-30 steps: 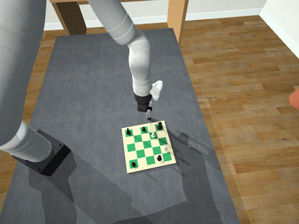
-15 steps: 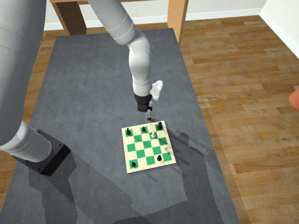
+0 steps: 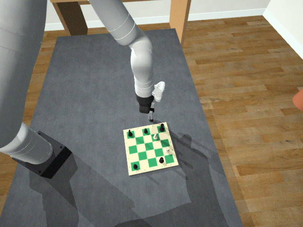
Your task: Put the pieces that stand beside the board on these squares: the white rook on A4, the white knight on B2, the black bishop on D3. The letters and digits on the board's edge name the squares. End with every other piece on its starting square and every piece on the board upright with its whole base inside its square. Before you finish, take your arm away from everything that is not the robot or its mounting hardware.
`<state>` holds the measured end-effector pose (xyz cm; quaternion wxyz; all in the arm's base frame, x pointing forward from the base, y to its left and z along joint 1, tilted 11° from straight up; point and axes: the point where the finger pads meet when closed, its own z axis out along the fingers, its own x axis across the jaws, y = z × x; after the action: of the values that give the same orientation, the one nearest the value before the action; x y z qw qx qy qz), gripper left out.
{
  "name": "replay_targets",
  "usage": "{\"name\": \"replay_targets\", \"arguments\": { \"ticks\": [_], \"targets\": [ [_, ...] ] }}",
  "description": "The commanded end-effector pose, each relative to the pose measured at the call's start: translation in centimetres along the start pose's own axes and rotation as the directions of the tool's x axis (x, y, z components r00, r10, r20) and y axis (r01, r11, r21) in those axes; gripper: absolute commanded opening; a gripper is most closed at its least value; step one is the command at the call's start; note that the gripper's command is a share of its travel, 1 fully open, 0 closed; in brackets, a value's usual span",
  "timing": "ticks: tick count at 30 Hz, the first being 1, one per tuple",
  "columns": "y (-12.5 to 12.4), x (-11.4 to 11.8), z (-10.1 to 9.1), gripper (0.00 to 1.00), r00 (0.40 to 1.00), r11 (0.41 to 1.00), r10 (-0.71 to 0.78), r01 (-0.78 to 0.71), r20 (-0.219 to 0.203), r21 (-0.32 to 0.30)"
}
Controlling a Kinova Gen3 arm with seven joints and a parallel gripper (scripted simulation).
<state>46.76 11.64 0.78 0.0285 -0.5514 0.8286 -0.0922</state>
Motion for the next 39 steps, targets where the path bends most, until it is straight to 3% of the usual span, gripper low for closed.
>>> {"name": "replay_targets", "arguments": {
  "ticks": [1,29,39],
  "targets": [
    [0.0,0.0,-0.1,0.73,1.0,1.0,0.0,0.0,0.001,0.001],
    [0.0,0.0,0.0,0.73,1.0,1.0,0.0,0.0,0.001,0.001],
    [0.0,-0.1,1.3,0.73,1.0,1.0,0.0,0.0,0.001,0.001]
  ]
}}
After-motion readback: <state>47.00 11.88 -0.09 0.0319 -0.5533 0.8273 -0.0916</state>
